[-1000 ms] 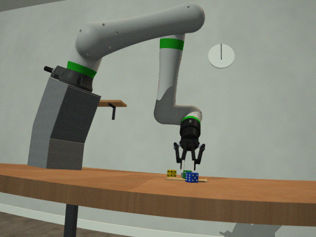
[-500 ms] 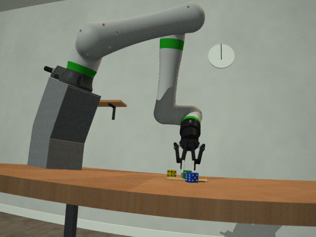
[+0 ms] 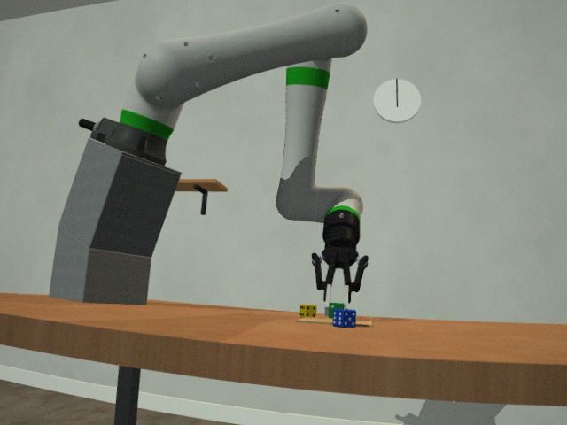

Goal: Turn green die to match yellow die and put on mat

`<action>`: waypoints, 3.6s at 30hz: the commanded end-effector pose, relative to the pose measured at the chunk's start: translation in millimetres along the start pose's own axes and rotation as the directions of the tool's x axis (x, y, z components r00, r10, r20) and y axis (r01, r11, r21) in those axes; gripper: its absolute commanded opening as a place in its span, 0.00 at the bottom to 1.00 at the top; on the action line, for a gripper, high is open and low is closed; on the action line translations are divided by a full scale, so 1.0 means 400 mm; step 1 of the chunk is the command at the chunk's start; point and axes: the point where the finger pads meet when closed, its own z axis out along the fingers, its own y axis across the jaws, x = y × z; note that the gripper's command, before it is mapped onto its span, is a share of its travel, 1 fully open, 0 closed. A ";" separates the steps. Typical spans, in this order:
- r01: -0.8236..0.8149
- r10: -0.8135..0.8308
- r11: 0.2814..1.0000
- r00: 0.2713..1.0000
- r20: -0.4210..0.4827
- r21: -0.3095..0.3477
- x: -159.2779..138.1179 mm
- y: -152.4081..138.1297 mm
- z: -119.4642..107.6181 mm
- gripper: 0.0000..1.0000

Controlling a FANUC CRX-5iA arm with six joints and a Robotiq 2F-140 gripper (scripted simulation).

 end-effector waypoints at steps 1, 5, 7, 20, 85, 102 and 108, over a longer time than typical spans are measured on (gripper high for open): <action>0.000 0.000 1.000 1.000 0.000 0.000 0.016 0.000 -0.016 0.16; 0.000 0.000 1.000 1.000 0.000 0.000 0.044 0.000 -0.044 0.16; 0.000 0.000 1.000 1.000 0.000 0.000 0.060 0.000 -0.060 0.16; 0.000 0.000 1.000 1.000 0.000 0.000 0.113 0.000 -0.113 0.16; 0.000 0.000 1.000 0.707 0.707 0.000 0.163 0.000 -0.094 0.16; 0.020 0.011 0.999 0.634 0.773 -0.031 0.193 0.017 -0.052 0.16; 0.015 0.009 1.000 0.557 0.831 -0.021 0.182 0.015 -0.064 0.16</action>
